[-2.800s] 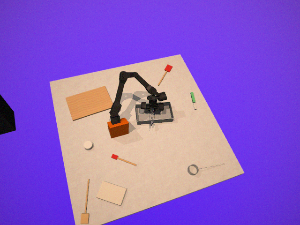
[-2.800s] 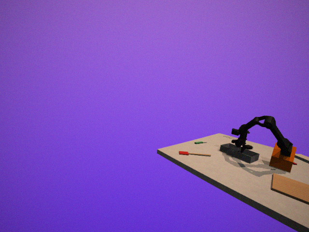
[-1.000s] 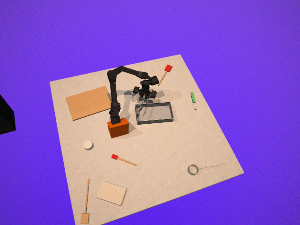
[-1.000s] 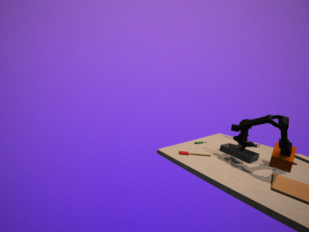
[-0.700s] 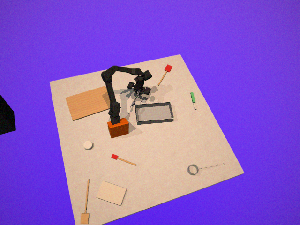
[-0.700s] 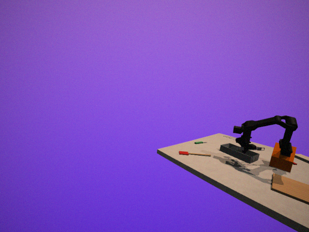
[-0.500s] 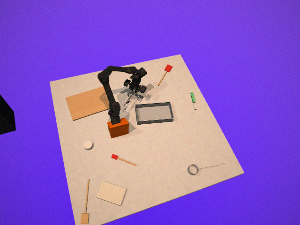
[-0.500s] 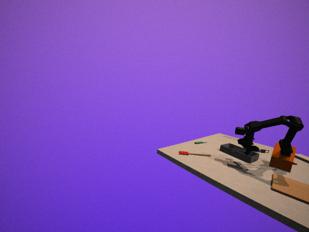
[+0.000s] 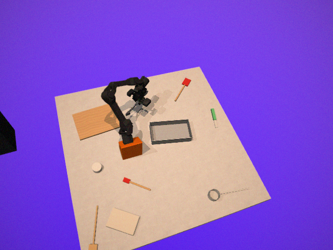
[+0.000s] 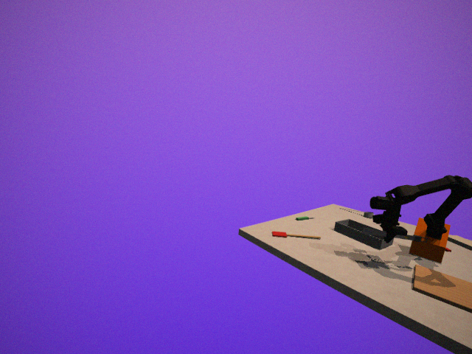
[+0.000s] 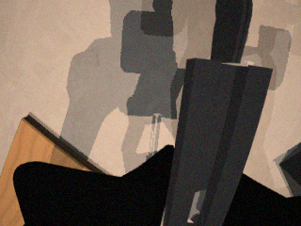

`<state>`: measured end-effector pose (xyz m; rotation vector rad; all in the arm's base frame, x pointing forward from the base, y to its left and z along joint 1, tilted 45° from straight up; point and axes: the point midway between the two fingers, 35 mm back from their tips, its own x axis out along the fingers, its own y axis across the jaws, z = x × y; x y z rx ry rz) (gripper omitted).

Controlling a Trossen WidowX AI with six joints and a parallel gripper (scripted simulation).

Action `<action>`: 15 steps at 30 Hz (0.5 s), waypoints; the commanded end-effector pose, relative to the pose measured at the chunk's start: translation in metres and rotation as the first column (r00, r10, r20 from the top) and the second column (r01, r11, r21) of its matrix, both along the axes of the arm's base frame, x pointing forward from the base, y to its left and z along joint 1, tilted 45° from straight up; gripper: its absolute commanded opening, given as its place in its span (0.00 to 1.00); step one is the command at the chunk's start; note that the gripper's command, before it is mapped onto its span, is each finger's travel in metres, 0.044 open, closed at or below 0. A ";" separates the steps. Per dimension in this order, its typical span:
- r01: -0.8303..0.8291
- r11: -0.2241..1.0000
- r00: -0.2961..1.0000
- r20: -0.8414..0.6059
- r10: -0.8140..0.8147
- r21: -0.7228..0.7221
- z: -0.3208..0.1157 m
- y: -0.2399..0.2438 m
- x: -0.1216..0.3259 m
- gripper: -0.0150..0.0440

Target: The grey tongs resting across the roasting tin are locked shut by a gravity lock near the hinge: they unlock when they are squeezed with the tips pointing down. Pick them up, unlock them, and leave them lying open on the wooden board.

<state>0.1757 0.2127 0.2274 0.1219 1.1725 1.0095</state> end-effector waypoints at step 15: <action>0.051 0.995 0.995 -0.081 -0.058 -0.085 -0.002 0.025 -0.037 0.00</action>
